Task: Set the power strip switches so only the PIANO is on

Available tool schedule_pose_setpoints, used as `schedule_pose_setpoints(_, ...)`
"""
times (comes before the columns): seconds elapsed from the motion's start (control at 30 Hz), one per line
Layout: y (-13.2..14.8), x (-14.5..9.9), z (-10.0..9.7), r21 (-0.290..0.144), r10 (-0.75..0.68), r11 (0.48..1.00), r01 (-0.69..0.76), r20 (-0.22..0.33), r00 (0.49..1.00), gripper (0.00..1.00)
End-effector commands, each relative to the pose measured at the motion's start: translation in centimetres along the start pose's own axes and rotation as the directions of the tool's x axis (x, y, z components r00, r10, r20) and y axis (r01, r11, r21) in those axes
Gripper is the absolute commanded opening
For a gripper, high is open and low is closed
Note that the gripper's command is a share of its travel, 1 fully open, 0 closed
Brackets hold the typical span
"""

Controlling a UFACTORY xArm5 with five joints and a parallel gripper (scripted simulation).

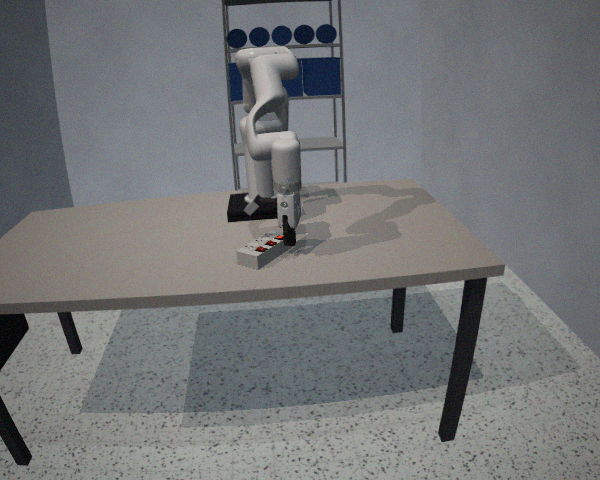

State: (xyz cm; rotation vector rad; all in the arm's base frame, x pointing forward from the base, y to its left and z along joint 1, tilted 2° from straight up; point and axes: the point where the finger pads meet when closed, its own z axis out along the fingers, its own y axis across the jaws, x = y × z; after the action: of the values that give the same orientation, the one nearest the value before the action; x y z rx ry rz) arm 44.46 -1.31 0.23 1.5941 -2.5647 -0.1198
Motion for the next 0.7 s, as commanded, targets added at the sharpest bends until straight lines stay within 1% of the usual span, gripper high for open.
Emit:
schedule_pose_setpoints(0.0,-0.1,-0.1,-0.1,0.003,0.0,1.0,0.0,0.002,1.0,0.0)
schedule_pose_setpoints(0.47,-0.2,-0.1,-0.2,0.003,0.001,1.0,-0.001,0.001,1.0,0.0)
schedule_pose_setpoints(0.67,-1.3,-0.5,-0.6,-0.001,0.015,1.0,-0.015,0.0,1.0,0.0)
